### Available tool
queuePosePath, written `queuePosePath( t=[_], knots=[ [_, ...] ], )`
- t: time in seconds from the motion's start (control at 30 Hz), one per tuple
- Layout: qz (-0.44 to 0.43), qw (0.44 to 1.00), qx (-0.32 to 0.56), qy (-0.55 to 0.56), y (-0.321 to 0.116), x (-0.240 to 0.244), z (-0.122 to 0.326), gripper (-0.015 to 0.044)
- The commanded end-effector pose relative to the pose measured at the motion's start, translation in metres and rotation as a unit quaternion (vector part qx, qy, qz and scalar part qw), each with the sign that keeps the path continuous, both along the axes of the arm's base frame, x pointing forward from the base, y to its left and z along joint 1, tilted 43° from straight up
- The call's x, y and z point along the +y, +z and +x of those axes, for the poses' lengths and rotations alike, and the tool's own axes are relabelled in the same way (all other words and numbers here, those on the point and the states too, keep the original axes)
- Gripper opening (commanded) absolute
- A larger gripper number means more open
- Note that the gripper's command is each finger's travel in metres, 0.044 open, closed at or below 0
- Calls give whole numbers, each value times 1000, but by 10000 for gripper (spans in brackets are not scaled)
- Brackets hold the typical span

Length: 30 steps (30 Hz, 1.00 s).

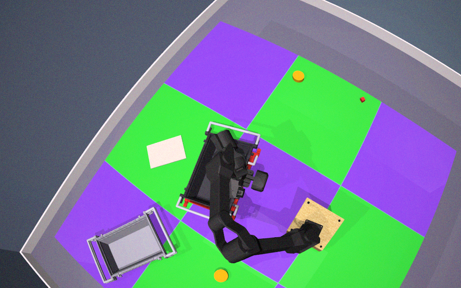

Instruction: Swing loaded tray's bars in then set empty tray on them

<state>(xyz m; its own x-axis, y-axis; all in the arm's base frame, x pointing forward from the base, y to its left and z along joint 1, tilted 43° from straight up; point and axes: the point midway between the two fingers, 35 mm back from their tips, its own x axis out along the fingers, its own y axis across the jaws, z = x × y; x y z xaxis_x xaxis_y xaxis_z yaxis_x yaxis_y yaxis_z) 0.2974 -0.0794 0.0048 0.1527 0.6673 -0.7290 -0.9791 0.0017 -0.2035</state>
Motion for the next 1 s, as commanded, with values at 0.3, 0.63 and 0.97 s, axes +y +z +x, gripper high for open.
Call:
queuePosePath(
  t=[0.3, 0.63, 0.97],
  knots=[
    [0, 1000, 14, 7, -3, 5, -5, 0],
    [0, 1000, 14, 7, -3, 5, -5, 0],
    [0, 1000, 14, 7, -3, 5, -5, 73]
  ],
)
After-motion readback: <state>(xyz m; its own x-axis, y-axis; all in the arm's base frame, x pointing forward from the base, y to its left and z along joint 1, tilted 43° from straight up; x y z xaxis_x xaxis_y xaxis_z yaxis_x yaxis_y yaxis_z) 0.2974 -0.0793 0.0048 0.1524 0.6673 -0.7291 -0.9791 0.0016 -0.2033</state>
